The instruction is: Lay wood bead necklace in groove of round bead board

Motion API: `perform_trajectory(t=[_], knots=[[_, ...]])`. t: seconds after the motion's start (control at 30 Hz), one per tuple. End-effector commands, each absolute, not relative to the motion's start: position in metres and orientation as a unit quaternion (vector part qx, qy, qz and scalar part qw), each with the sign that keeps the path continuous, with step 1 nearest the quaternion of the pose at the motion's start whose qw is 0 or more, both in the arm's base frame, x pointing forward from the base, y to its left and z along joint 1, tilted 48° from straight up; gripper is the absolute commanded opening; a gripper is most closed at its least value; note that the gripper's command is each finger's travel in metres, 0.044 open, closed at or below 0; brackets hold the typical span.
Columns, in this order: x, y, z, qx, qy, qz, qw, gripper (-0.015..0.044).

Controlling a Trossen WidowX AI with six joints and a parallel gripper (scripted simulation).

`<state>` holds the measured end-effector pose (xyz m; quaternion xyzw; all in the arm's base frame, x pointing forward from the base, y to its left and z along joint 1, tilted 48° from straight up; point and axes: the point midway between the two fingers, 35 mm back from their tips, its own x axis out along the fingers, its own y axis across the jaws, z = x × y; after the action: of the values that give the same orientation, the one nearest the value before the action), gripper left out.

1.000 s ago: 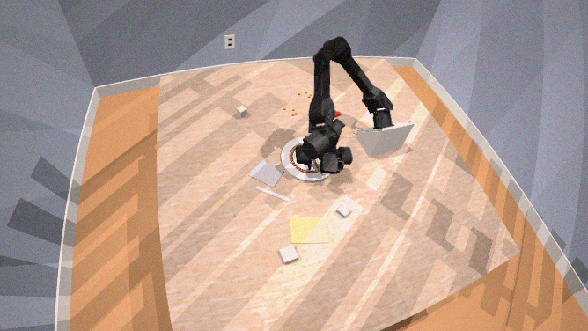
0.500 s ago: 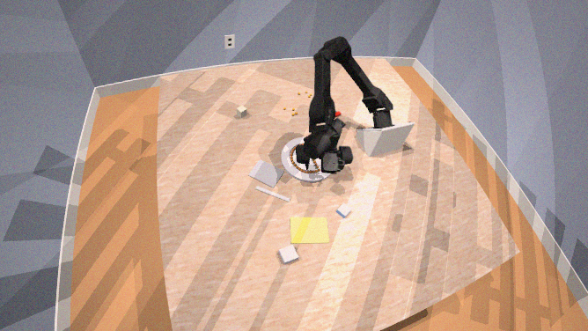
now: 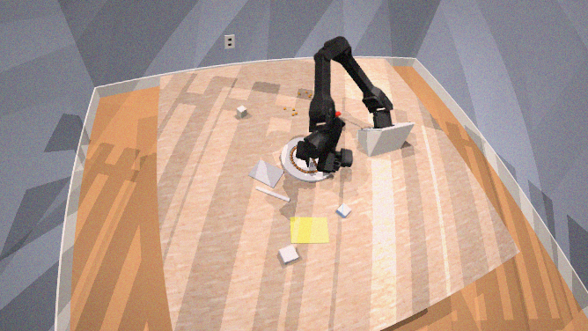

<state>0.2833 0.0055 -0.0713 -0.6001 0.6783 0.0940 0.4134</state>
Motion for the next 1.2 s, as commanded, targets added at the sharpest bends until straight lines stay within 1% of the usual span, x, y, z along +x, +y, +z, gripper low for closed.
perform_trajectory(t=[0.0, 0.17, 0.2, 0.4, 0.63, 0.97, 1.17], knots=[[0.285, 0.009, -0.067, -0.522, 0.684, -0.019, 0.509, 0.0256], [0.285, 0.012, -0.061, -0.385, 0.659, -0.182, 0.620, 0.0125], [0.285, 0.012, -0.060, -0.355, 0.650, -0.213, 0.637, 0.0120], [0.285, 0.016, -0.054, -0.158, 0.562, -0.390, 0.712, 0.0120], [0.285, 0.018, -0.048, -0.004, 0.467, -0.500, 0.730, 0.0120], [0.285, 0.021, -0.042, 0.199, 0.310, -0.610, 0.702, 0.0120], [0.285, 0.022, -0.042, 0.206, 0.303, -0.613, 0.700, 0.0120]])
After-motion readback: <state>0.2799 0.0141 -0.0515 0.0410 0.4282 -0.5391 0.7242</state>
